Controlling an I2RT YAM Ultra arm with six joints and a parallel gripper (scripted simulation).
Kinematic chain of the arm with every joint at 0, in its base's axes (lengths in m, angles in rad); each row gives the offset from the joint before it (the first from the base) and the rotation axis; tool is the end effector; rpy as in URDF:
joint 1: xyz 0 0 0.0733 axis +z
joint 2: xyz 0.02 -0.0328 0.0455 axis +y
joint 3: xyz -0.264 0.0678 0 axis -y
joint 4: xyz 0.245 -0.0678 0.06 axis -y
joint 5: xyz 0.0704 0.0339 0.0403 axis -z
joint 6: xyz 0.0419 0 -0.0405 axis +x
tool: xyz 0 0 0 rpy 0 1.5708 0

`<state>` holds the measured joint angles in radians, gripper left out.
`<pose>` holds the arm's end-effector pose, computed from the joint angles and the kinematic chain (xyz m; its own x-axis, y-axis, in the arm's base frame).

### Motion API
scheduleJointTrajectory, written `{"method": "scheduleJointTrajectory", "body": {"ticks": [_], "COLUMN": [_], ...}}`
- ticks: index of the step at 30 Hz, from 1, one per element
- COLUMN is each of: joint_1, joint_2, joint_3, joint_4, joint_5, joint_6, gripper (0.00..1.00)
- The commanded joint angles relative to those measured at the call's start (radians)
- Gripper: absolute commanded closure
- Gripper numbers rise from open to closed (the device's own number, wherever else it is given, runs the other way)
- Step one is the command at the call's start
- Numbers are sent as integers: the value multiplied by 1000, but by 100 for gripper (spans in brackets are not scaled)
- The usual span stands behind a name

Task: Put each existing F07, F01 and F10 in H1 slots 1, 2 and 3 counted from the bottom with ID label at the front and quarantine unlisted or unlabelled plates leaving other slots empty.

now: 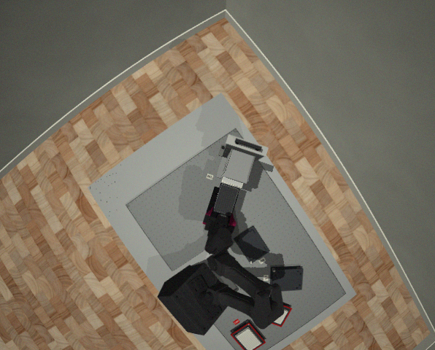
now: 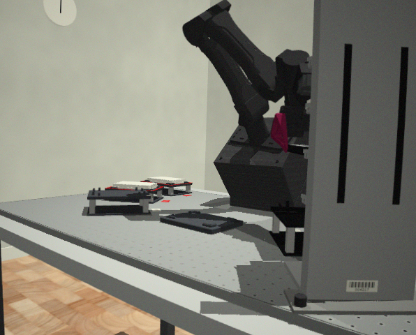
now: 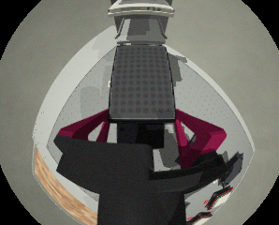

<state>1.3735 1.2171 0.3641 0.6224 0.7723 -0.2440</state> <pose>0.0732 0.2226 0.1982 0.0940 -0.4123 -0.9062 -0.5632 0.7285 -0.3900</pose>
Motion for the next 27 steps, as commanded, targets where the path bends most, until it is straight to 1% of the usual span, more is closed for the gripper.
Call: {"method": "scheduleJointTrajectory", "body": {"ticks": [1,27], "joint_1": [16,43], "joint_2": [-12,-24], "joint_3": [-2,-122], "joint_4": [10,110], "joint_5": [4,31], "joint_6": [3,12], "gripper": [14,14]}}
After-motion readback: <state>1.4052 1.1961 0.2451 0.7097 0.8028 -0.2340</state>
